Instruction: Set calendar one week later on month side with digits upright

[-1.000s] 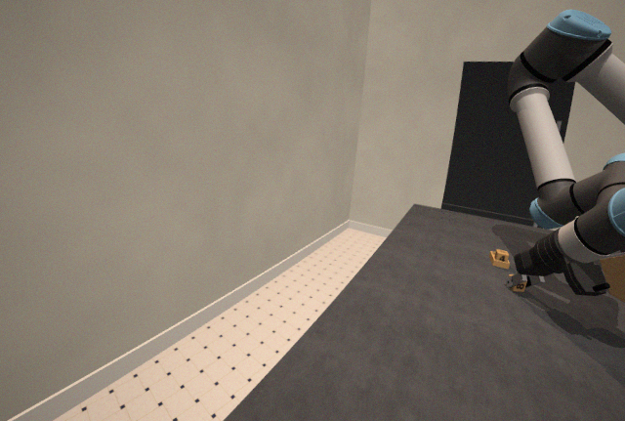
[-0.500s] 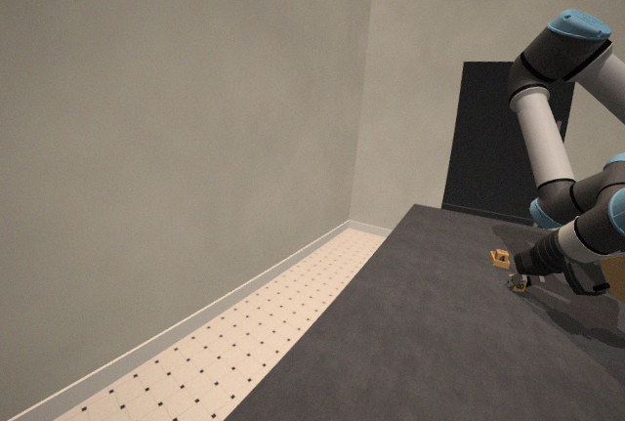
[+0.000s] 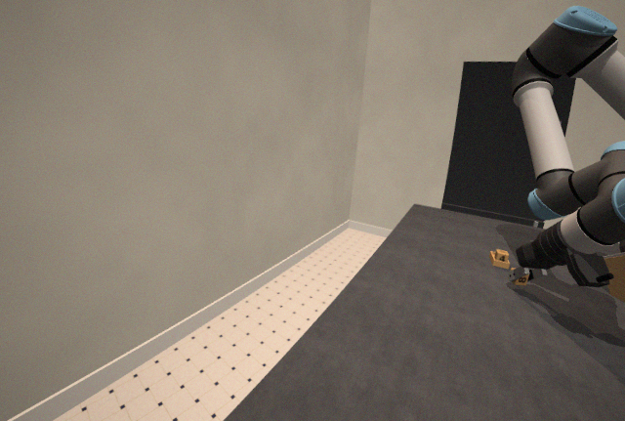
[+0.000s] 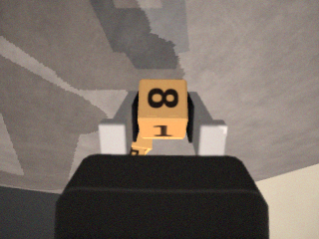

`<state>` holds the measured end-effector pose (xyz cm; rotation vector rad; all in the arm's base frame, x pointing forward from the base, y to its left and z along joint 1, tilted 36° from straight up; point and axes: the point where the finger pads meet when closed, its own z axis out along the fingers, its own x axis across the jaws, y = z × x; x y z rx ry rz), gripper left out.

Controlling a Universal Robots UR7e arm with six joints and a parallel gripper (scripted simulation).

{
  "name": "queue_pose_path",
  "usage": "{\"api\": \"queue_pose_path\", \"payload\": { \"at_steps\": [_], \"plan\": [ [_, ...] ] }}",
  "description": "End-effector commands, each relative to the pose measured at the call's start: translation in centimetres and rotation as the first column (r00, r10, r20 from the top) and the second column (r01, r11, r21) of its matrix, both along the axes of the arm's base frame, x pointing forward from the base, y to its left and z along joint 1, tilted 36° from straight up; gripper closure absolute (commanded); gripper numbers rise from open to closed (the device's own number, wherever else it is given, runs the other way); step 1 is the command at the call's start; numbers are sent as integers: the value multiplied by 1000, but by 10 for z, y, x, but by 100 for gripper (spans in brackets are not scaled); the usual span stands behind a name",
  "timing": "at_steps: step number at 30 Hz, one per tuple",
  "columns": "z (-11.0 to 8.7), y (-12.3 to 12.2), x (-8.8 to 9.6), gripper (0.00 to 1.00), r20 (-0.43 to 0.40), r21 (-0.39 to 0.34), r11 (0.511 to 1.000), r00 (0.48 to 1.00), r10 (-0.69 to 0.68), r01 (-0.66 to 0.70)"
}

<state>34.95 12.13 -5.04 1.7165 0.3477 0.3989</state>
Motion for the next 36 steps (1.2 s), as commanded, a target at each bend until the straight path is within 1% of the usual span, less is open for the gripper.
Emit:
{"api": "queue_pose_path", "payload": {
  "at_steps": [1, 10, 16, 36],
  "plan": [
    [12, 7, -4, 43, 1, 1, 1000, 1000, 1, -1],
    [35, 22, -13, 43, 1, 1, 1000, 1000, 1, -1],
    [41, 25, -15, 43, 1, 1, 1000, 1000, 1, -1],
    [43, 26, -16, 43, 0, 3, 1000, 1000, 0, 0]
  ]
}}
